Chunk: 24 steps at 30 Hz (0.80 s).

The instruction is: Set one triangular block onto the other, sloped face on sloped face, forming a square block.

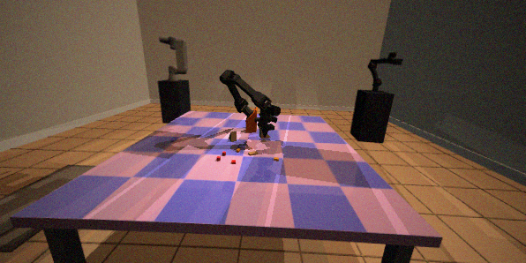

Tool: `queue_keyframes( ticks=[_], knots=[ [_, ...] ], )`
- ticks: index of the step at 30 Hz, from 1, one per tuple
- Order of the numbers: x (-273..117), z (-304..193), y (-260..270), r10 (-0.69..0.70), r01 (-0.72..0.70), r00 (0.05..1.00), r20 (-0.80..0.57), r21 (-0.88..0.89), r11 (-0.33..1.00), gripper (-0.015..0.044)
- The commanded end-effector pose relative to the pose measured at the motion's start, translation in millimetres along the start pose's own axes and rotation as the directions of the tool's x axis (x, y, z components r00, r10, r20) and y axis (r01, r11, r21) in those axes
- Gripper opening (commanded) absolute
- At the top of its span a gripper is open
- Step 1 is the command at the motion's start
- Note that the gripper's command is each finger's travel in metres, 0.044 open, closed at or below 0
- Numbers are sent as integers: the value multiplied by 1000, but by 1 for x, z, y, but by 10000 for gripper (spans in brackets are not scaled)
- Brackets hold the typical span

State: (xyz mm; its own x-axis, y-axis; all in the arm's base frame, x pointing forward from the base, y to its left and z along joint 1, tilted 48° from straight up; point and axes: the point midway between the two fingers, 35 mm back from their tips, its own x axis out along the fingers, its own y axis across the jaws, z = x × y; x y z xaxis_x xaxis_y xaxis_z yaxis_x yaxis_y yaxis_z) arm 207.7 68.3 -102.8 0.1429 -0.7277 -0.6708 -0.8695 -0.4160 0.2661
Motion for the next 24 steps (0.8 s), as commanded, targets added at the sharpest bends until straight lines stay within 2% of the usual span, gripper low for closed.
queue_keyframes(
  ticks=[1, 24],
  knots=[
    [0, 0, 0, -2, 2, 1000, -2, -3, 1000, 0],
    [26, 0, 0, 3, -3, 1000, -1, 2, 1000, 0]
  ],
)
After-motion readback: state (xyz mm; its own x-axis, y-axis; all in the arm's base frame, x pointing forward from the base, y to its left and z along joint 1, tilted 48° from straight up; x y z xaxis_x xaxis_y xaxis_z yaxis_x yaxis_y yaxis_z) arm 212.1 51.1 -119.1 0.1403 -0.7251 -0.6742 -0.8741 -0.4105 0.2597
